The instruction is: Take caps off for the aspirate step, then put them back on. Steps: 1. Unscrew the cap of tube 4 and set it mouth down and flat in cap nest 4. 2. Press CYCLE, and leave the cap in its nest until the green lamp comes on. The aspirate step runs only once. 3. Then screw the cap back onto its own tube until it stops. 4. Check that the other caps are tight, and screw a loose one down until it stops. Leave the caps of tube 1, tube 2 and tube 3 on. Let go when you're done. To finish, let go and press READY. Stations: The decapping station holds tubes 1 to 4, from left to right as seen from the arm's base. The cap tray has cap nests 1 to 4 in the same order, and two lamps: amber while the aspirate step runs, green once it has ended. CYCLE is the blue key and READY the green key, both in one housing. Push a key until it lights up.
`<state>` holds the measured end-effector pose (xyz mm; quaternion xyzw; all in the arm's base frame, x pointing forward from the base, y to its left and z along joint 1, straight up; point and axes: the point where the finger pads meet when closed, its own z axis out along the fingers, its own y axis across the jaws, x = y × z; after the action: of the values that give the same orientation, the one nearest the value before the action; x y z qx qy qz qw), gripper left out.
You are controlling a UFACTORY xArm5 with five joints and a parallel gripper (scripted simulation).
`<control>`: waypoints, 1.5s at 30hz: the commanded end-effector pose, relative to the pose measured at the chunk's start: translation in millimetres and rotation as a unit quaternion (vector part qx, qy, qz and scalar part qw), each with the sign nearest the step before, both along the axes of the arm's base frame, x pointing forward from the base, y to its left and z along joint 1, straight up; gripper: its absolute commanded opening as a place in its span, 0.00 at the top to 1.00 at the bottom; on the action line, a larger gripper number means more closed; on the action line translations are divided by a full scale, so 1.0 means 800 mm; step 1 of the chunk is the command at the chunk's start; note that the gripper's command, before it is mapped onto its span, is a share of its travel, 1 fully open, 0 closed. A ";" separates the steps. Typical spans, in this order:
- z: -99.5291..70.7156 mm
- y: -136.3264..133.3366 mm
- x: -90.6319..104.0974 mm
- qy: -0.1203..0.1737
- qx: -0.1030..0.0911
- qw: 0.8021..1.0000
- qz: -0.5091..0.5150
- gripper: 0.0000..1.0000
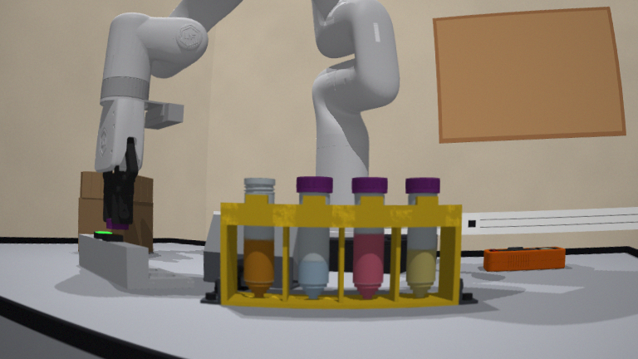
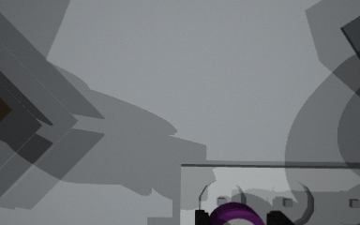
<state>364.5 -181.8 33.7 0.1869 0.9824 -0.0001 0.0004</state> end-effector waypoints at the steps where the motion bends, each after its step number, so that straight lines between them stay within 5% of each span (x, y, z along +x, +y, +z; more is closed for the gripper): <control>1: 0.032 0.000 0.000 -0.002 0.001 1.000 0.000 1.00; 16: 0.113 -0.001 0.000 -0.002 0.001 1.000 0.000 1.00; 21: 0.113 -0.001 0.000 -0.002 0.001 1.000 0.000 1.00; 26: 0.113 0.049 0.011 -0.002 0.002 0.986 -0.165 1.00; 45: 0.114 0.193 0.043 -0.002 0.003 0.986 -0.168 1.00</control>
<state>390.5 -54.4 123.4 0.3479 0.9375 0.0000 0.0000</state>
